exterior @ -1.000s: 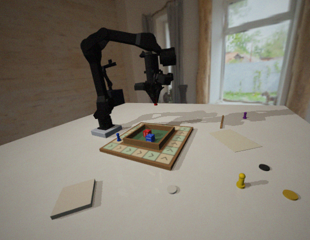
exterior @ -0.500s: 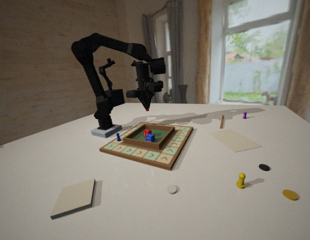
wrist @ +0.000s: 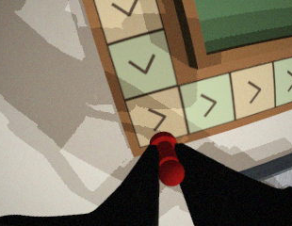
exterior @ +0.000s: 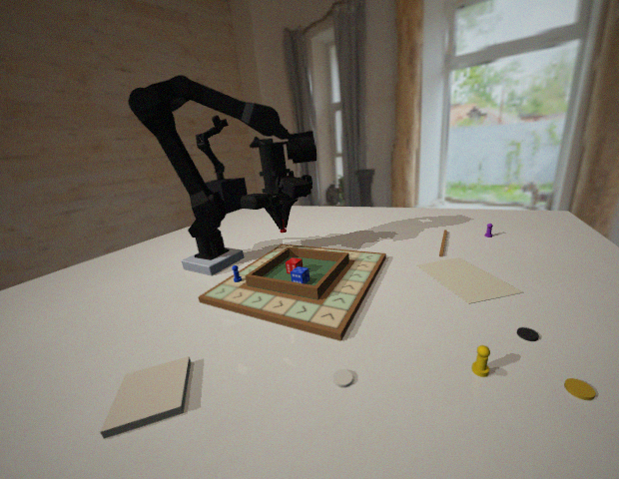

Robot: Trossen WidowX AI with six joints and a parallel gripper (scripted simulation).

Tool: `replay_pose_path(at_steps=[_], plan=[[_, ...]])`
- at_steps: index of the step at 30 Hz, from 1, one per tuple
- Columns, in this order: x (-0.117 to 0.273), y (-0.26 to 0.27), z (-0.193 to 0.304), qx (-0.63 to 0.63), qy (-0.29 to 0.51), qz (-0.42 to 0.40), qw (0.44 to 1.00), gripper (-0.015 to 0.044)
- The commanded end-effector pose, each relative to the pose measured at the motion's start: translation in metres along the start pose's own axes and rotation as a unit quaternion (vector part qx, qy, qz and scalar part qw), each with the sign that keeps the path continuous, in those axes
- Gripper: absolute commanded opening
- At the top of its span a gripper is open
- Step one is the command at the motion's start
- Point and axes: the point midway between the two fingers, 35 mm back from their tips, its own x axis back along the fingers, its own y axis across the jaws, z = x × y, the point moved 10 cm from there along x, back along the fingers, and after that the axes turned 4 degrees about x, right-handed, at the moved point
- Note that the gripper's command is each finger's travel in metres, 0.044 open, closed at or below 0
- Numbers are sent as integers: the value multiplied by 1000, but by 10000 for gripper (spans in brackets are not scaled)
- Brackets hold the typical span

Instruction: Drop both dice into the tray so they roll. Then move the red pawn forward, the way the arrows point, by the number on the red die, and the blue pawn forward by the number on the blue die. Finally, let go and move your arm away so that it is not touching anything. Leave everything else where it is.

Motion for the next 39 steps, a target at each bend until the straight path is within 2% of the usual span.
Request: replay_pose_path(at_steps=[1, 6, 23, 39], plan=[[-12, -1, 1, -2, 0, 3, 1000, 0], [-32, -2, 2, -2, 0, 3, 1000, 0], [-50, -2, 2, -2, 0, 3, 1000, 0], [-42, -1, 1, 0, -1, -1, 1000, 420]])
